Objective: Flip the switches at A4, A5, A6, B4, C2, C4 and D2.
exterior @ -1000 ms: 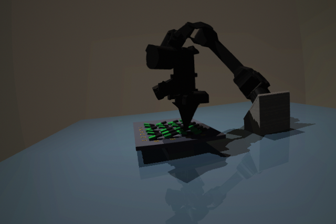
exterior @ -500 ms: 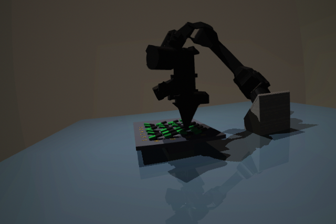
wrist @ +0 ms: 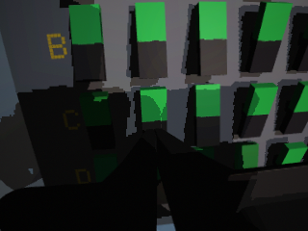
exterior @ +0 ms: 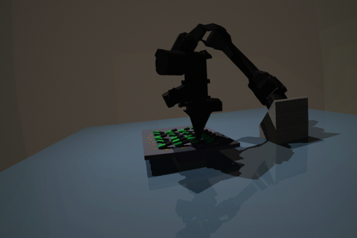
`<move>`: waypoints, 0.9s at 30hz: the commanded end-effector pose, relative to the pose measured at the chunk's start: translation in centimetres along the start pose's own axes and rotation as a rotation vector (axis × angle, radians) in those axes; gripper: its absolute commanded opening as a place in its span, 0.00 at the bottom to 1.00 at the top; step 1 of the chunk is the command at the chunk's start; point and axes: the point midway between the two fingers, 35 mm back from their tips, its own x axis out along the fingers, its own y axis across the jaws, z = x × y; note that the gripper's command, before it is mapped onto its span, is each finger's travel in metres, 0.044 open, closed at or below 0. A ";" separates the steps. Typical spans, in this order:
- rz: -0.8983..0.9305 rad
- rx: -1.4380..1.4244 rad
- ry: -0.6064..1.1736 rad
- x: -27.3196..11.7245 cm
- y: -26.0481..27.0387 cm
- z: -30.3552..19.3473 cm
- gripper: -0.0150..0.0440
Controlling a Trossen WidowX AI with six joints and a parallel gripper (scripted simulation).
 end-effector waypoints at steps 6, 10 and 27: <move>0.000 0.000 0.000 -0.1 0.0 0.1 0.25; 0.001 -0.005 0.015 -4.5 0.1 0.3 0.25; -0.006 -0.003 0.048 -3.1 -6.0 2.1 0.25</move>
